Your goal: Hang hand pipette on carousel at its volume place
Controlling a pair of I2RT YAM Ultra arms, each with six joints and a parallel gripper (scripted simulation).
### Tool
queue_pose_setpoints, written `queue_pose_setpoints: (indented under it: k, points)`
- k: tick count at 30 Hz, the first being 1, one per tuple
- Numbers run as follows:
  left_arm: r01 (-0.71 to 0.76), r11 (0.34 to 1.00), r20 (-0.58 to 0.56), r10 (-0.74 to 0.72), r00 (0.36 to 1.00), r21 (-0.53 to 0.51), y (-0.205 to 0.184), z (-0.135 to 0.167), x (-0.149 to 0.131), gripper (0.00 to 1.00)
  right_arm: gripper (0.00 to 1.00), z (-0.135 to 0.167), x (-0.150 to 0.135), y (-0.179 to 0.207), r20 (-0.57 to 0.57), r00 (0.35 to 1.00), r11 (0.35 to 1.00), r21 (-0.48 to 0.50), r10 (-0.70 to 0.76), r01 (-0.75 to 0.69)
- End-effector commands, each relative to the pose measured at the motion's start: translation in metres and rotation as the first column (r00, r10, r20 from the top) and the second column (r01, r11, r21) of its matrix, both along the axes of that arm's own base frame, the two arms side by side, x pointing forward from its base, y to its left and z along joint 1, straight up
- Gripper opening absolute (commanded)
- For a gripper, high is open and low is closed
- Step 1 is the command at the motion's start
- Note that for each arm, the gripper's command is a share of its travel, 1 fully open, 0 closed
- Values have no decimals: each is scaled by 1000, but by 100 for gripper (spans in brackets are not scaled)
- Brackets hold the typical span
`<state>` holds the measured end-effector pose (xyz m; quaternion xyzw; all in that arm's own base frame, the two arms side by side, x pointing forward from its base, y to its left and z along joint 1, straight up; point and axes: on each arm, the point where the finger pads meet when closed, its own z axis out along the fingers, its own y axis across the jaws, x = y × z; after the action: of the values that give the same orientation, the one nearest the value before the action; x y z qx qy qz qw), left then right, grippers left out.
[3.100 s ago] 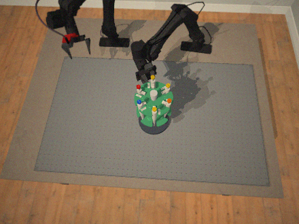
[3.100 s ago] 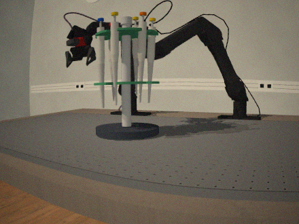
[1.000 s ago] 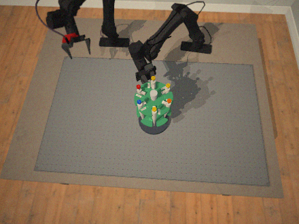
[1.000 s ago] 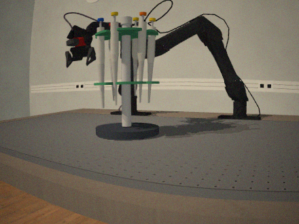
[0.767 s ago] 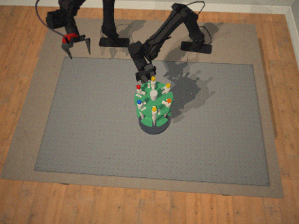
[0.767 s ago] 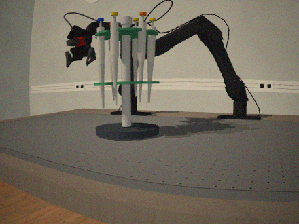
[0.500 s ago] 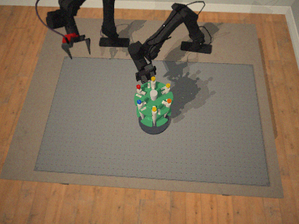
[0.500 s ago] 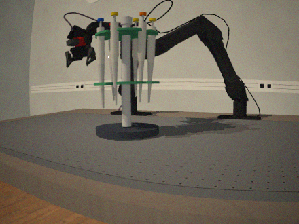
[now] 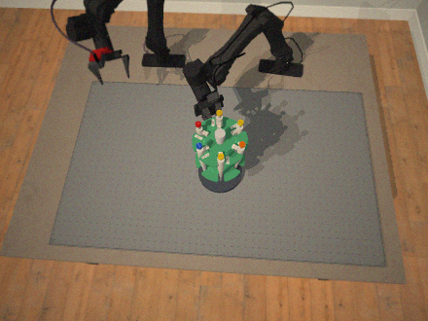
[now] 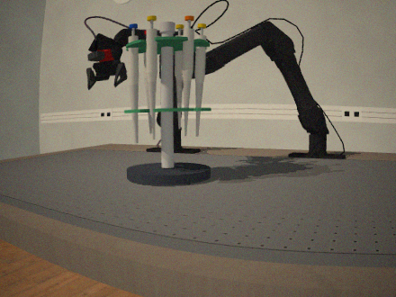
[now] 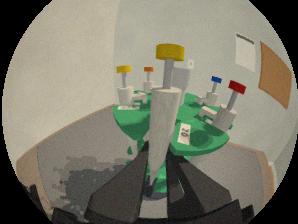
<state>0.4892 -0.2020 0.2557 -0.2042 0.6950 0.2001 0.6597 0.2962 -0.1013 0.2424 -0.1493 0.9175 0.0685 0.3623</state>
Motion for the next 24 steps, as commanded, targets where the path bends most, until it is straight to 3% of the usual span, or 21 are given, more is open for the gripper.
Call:
queue_pose_setpoints:
  k: [1,17,24]
  points:
    - [-25,999,51,27,998,-46,11,32,-1,12,100,10,3,-2,43,999,1000,-13,10,-9]
    - [-23,998,61,27,998,-56,10,29,-1,12,100,10,3,-2,43,999,1000,-13,10,-9]
    - [-23,999,36,24,999,-31,11,12,-4,12,100,10,3,-2,43,999,1000,-13,10,-9]
